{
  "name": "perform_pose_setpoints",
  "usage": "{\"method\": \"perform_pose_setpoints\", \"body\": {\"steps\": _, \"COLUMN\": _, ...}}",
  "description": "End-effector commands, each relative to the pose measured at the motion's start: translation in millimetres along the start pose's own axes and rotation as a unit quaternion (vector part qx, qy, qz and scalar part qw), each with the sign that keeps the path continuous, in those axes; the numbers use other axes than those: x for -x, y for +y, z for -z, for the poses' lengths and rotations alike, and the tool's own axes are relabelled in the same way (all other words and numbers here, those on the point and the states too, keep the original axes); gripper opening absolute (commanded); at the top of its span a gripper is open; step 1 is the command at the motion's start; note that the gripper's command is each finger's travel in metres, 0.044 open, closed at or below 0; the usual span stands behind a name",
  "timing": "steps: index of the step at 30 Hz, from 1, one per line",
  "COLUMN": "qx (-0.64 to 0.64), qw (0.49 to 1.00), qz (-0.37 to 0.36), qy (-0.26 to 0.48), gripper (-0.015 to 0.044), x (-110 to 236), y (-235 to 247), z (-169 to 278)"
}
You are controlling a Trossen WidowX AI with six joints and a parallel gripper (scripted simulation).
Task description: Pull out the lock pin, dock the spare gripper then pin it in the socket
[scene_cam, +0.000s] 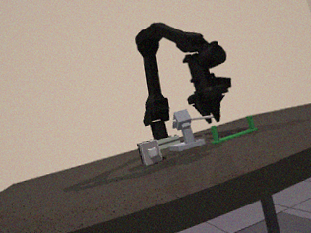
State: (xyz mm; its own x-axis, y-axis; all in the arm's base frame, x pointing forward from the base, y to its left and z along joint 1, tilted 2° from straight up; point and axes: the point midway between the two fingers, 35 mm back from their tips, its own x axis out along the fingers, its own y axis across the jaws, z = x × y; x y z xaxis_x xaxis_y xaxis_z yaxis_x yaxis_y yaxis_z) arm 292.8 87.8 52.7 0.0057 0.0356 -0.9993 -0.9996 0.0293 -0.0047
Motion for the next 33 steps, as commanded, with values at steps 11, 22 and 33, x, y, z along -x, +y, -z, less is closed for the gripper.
{"method": "perform_pose_setpoints", "body": {"steps": 11, "qx": -0.002, "qw": 1.000, "qz": -0.001, "qy": -0.002, "gripper": 0.0169, "x": -8.1, "y": 1.5, "z": -0.5}}
{"method": "perform_pose_setpoints", "body": {"steps": 22, "qx": -0.002, "qw": 1.000, "qz": -0.001, "qy": -0.002, "gripper": 0.0000, "x": -8.1, "y": 1.5, "z": -0.5}}
{"method": "perform_pose_setpoints", "body": {"steps": 33, "qx": -0.008, "qw": 0.999, "qz": -0.002, "qy": -0.039, "gripper": 0.0000, "x": -3.4, "y": 0.7, "z": -2.9}}
